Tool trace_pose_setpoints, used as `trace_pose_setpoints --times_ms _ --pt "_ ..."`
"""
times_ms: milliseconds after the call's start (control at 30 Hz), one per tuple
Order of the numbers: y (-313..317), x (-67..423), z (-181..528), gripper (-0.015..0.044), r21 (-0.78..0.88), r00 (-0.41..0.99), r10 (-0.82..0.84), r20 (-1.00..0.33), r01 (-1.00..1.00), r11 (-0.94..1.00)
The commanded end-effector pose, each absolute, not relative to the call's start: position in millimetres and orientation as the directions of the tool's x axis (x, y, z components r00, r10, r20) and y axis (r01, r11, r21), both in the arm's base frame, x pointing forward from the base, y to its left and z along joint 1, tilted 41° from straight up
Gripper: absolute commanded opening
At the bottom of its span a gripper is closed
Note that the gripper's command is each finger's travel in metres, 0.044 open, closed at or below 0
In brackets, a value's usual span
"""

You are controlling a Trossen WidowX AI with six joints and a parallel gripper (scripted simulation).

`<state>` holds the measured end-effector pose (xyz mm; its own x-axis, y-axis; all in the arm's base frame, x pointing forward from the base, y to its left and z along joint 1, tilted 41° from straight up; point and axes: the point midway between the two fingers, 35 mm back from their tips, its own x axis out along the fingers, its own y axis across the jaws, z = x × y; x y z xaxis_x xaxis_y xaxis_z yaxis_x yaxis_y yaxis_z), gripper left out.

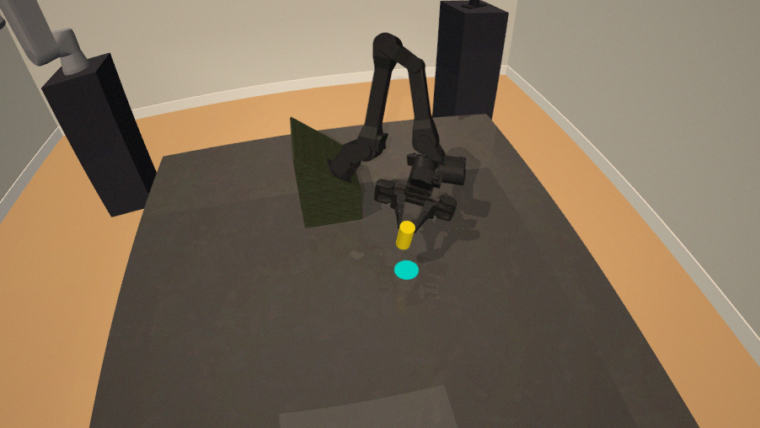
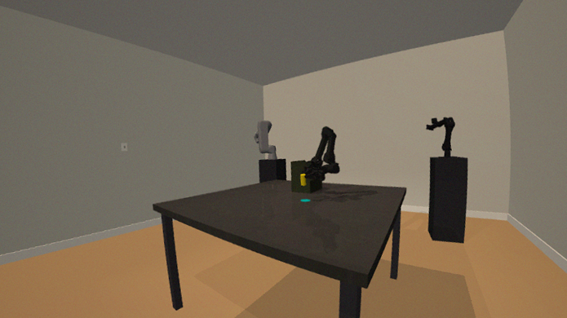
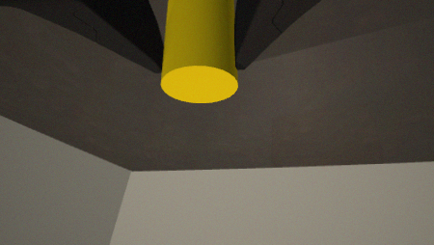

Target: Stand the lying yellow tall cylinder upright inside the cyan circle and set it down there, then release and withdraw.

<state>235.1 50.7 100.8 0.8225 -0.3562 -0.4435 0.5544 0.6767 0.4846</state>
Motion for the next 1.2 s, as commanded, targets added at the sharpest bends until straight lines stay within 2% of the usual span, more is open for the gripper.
trace_pose_setpoints --times_ms 0,567,1167 --pt "49.2 232.9 103.3 0.0105 0.512 0.833 -0.363 -0.417 0.545 0.663" --pt "49.9 226.3 111.9 0.0105 0.607 0.868 -0.375 -0.326 0.496 0.621" --pt "50.2 226.1 112.1 0.0105 0.611 0.869 -0.375 -0.322 0.494 0.619"
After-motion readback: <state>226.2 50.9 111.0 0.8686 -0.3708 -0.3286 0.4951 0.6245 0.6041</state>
